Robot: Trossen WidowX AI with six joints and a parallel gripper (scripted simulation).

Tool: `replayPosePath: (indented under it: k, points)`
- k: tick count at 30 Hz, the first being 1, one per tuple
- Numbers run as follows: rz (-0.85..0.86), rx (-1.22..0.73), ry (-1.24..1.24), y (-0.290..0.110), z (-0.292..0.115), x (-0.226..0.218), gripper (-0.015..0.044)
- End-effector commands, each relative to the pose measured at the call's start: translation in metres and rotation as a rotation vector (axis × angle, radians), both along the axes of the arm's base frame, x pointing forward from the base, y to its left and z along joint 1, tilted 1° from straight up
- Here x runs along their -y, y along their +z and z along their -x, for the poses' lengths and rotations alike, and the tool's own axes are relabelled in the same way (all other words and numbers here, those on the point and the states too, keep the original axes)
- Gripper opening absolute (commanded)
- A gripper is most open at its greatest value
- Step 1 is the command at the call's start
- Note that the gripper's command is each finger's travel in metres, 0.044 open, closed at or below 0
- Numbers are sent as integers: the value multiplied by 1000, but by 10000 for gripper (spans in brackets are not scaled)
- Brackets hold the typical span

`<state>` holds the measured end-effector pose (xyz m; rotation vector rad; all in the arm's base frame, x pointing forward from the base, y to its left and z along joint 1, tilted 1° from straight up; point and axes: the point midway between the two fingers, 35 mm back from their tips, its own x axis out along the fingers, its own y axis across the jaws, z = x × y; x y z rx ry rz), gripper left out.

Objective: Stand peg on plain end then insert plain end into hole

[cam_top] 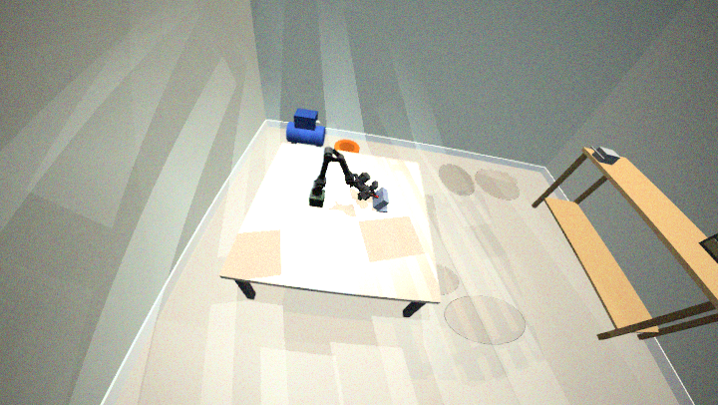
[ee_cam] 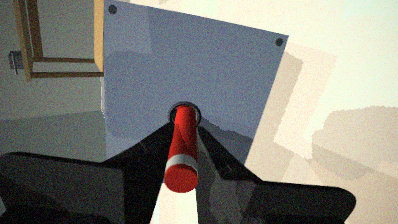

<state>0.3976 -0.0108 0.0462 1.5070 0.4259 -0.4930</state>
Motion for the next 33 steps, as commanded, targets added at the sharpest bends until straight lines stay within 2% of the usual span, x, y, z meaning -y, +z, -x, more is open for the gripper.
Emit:
replayPosePath:
  k: [1, 21, 33]
  points:
    - [0, 8, 0, 1, -3, 0, 0]
    - [0, 2, -1, -1, -5, 0, 0]
    - [0, 2, -1, -1, -5, 0, 315]
